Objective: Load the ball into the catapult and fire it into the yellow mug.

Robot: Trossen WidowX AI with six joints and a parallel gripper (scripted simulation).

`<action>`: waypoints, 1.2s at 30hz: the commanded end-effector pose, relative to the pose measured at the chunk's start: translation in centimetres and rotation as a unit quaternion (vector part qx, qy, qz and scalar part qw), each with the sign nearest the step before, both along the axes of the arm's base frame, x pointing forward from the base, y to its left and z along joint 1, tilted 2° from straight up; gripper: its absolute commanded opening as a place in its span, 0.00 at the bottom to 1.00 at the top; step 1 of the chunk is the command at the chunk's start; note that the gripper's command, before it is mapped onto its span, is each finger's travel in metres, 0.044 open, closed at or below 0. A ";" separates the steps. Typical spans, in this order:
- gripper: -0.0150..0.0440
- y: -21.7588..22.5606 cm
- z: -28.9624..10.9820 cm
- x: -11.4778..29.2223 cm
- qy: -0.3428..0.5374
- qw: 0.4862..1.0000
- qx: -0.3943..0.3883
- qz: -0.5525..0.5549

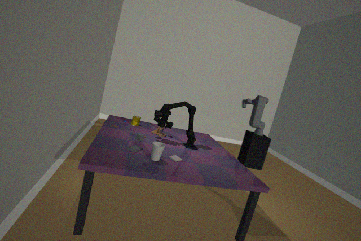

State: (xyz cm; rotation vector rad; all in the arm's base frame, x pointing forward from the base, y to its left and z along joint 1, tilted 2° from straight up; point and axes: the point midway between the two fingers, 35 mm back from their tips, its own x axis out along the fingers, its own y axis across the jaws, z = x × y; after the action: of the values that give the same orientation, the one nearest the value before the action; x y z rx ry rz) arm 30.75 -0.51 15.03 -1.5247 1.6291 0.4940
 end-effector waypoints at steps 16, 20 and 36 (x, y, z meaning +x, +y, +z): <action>1.00 -3.4 2.1 5.8 -0.197 0.946 0.143 -0.213; 1.00 -4.5 2.8 7.1 -0.237 0.922 0.171 -0.254; 1.00 -10.5 6.7 11.5 -0.383 0.793 0.268 -0.391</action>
State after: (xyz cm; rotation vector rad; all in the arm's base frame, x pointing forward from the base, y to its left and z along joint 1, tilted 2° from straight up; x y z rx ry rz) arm 41.32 -9.82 20.48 -0.4819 1.2111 -0.0963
